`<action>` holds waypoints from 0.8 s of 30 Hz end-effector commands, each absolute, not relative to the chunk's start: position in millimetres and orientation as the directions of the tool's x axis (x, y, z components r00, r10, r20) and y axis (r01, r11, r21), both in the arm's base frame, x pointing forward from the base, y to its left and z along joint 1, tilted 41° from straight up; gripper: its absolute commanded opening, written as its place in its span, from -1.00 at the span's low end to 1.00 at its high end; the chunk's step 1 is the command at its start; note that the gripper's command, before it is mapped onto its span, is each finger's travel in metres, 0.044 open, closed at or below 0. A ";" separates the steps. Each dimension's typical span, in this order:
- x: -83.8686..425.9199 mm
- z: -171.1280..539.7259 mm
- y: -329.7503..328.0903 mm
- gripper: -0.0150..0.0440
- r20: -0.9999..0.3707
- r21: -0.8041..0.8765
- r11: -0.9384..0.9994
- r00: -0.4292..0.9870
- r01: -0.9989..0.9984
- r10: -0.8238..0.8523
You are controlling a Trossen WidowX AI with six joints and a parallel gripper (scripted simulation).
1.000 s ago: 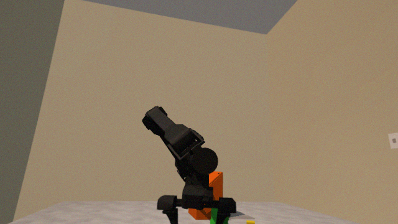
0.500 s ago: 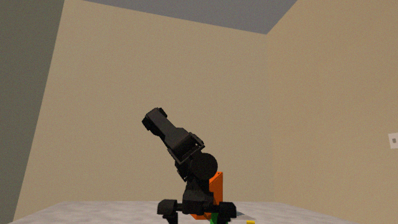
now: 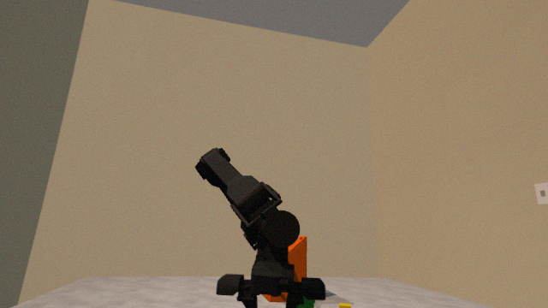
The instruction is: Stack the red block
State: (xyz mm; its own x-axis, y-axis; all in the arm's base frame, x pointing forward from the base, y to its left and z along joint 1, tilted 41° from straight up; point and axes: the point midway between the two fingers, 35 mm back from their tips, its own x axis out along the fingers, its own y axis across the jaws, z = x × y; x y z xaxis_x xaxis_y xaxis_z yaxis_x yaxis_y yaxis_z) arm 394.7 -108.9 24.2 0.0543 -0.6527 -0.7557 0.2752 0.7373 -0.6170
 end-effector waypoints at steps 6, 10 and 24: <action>394.6 25.1 -107.9 -0.20 -0.756 -0.616 0.738 0.055 0.276 -0.652; 394.2 35.9 -98.3 -0.49 -0.756 -0.617 0.738 0.055 0.273 -0.652; 390.3 87.4 -53.4 -0.49 -0.757 -0.617 0.739 0.054 0.270 -0.651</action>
